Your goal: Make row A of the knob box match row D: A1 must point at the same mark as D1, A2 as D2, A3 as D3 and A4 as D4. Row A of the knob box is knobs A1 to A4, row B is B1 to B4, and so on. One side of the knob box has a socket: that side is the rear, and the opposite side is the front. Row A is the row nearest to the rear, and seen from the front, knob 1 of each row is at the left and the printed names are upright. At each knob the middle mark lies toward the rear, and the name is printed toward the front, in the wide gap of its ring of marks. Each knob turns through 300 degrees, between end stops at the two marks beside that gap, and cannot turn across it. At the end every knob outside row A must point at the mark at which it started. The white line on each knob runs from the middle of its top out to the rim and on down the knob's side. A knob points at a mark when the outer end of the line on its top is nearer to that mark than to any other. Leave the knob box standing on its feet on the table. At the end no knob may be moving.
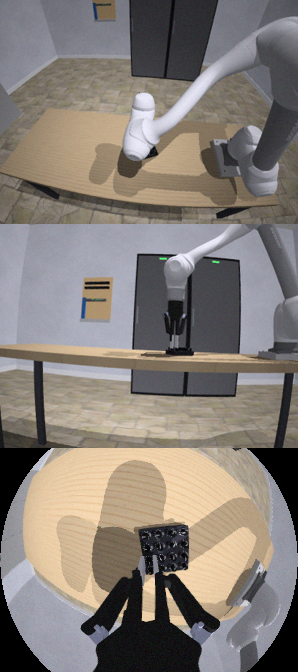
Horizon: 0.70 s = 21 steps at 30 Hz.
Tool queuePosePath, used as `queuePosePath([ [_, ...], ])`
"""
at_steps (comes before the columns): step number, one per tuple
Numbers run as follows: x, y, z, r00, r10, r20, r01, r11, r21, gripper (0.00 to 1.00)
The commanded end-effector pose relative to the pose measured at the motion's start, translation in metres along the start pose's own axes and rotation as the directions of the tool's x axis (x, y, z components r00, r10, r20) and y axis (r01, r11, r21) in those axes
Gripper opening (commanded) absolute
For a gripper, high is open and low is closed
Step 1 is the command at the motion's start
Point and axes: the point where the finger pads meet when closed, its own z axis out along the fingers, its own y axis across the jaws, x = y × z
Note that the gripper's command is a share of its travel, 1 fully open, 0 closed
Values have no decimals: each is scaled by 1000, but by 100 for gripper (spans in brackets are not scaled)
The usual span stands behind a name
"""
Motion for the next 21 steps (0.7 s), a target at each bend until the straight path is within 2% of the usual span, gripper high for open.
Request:
queuePosePath([
  [1, -1, 2, 4, 1000, -2, 3, 2, 1000, -1, 12],
  [9, -1, 2, 2, 1000, -2, 3, 2, 1000, -1, 12],
  [21, -1, 2, -23, 1000, -2, 3, 2, 1000, -1, 12],
])
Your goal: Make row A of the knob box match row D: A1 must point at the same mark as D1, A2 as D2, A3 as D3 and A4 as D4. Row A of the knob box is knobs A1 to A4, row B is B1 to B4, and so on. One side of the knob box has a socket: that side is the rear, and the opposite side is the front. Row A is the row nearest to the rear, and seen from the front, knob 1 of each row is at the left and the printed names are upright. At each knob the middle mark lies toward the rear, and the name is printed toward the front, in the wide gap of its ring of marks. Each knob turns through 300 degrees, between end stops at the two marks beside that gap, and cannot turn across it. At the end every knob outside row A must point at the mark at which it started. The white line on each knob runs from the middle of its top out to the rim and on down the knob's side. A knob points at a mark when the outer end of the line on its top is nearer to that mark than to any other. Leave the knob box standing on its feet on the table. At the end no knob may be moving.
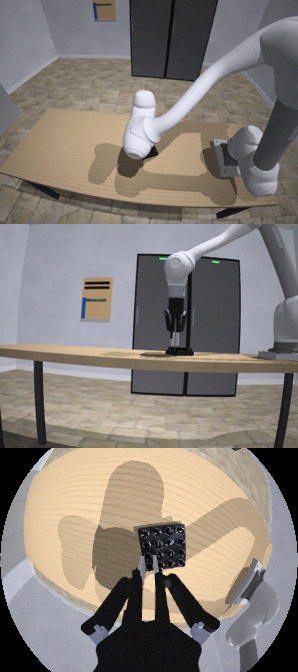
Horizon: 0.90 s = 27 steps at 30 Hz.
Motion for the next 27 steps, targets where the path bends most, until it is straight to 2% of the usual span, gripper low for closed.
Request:
queuePosePath([
  [1, 1, -1, -12, 1000, -1, 1, 1, 1000, 2, 12],
  [7, 1, -1, -20, 1000, -1, 1, 1, 1000, 2, 12],
  [27, 1, -1, -20, 1000, -1, 1, 1, 1000, 2, 12],
])
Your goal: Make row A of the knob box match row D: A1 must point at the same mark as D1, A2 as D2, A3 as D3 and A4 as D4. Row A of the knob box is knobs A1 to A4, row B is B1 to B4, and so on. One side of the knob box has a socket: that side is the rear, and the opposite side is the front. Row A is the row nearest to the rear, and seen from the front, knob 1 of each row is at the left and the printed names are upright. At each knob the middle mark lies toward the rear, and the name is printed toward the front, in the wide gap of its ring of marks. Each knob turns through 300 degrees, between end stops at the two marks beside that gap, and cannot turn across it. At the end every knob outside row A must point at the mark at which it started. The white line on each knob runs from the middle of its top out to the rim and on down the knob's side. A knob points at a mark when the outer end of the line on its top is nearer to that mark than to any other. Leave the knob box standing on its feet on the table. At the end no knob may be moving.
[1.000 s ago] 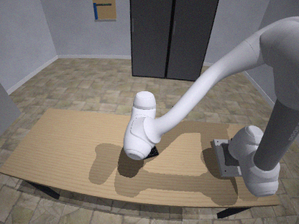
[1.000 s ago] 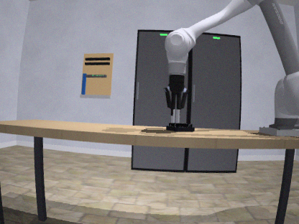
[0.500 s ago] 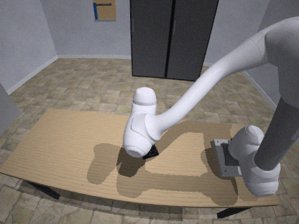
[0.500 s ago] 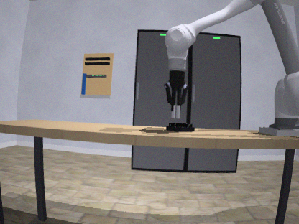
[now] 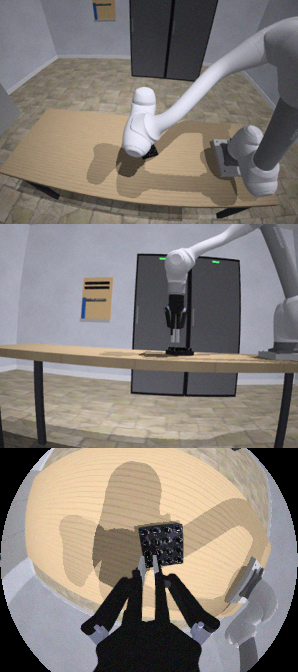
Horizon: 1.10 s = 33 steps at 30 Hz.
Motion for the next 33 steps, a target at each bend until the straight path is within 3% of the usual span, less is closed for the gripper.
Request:
queuePosePath([
  [1, 1, -1, -4, 1000, -1, 0, 1, 1000, 3, 12],
  [28, 1, -1, -4, 1000, 0, 0, 0, 1000, 3, 12],
  [33, 4, -2, -6, 992, 124, 1, -124, 992, 3, 12],
])
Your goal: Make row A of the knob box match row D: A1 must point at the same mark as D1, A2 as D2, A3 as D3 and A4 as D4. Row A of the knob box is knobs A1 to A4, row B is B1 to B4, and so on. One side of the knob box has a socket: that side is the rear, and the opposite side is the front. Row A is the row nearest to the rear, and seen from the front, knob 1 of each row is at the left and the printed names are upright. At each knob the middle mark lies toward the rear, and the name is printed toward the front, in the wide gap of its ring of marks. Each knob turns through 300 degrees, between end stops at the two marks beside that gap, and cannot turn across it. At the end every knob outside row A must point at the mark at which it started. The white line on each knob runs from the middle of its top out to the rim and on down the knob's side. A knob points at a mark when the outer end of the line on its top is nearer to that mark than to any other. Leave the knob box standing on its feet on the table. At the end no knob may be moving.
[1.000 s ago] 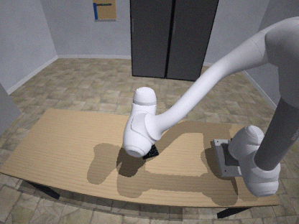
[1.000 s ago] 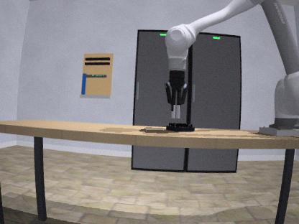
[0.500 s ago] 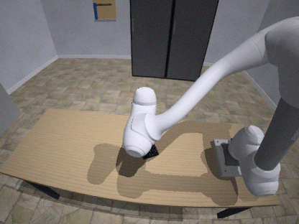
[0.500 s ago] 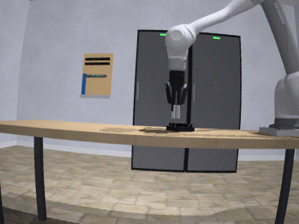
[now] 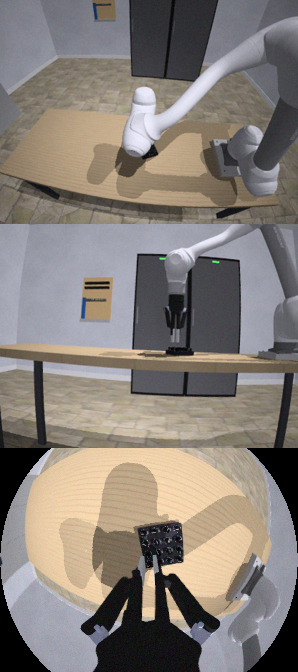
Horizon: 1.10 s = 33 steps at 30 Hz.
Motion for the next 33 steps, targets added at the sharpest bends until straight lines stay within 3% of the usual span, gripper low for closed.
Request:
queuePosePath([
  [1, 4, -2, -6, 989, 149, 0, -149, 989, 3, 12],
  [7, 7, -2, -8, 960, 280, 0, -280, 960, 2, 12],
  [8, 8, -3, -9, 933, 360, 1, -360, 933, 2, 12],
  [15, 13, -3, -12, 829, 559, 1, -559, 829, 2, 12],
  [22, 17, -4, -15, 678, 735, 2, -735, 678, 2, 12],
  [24, 17, -4, -15, 678, 735, 2, -735, 678, 2, 12],
  [25, 19, -4, -16, 613, 790, 2, -790, 613, 2, 12],
  [33, 23, -4, -20, 390, 921, 2, -921, 390, 1, 12],
])
